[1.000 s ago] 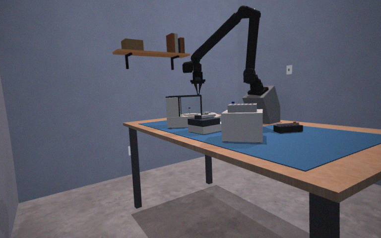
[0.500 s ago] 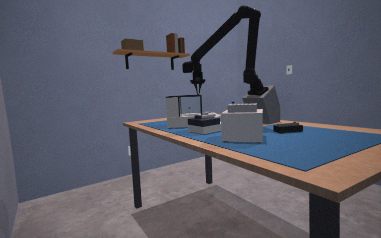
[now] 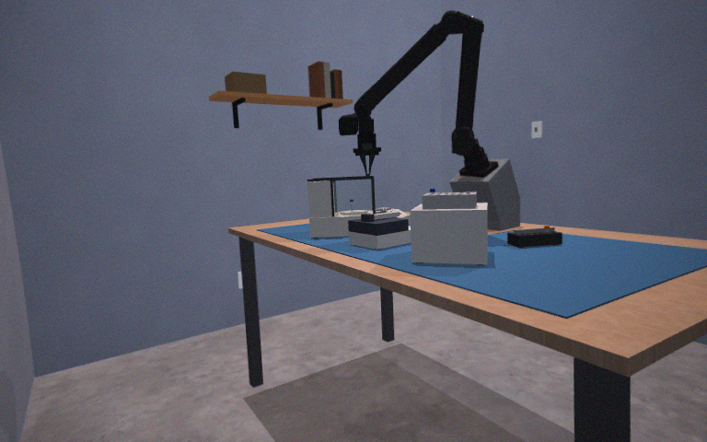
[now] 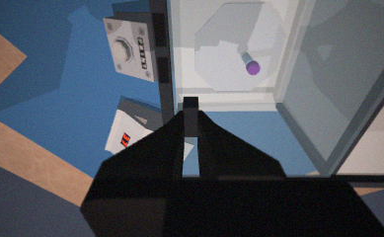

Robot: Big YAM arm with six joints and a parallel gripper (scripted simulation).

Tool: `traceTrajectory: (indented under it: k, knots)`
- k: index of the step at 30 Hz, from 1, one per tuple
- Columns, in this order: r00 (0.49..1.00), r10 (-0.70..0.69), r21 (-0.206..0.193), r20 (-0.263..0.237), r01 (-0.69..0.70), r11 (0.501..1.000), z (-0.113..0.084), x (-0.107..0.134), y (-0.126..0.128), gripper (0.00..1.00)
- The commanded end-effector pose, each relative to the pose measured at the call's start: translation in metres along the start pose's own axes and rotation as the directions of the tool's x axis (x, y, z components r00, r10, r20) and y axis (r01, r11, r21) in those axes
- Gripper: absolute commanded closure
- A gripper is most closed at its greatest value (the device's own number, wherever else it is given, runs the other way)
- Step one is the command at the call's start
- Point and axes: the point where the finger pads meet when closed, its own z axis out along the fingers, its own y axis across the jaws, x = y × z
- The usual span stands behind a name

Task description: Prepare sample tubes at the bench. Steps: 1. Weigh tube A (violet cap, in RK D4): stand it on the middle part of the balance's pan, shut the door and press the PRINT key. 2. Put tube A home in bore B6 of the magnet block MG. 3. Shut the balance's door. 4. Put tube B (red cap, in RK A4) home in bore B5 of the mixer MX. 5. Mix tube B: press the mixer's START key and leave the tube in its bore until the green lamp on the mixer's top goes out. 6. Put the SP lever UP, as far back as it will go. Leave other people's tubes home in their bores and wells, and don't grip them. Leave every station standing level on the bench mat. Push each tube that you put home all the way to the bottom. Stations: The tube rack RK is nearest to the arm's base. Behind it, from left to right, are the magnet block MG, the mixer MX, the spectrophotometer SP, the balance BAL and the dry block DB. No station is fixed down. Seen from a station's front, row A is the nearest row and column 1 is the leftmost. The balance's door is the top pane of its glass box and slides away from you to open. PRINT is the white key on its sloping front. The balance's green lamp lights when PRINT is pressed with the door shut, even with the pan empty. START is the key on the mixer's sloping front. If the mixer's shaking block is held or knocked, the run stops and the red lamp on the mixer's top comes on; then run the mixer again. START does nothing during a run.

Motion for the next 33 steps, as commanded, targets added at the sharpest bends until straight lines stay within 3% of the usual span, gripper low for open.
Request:
traceTrajectory:
  k: [1,19,20,33]
  knots:
    - [1.0,-0.008,0.021,-0.003,0.008,1.0,-0.008,0.002,0.001,0.94]
    - [1.0,-0.008,0.021,-0.003,0.008,1.0,-0.008,0.002,0.001,0.94]
    - [1.0,-0.019,0.025,-0.001,0.019,0.999,-0.01,0.0,-0.022,0.7]
    - [1.0,-0.028,0.045,-0.006,0.028,0.999,-0.017,-0.004,-0.025,0.7]
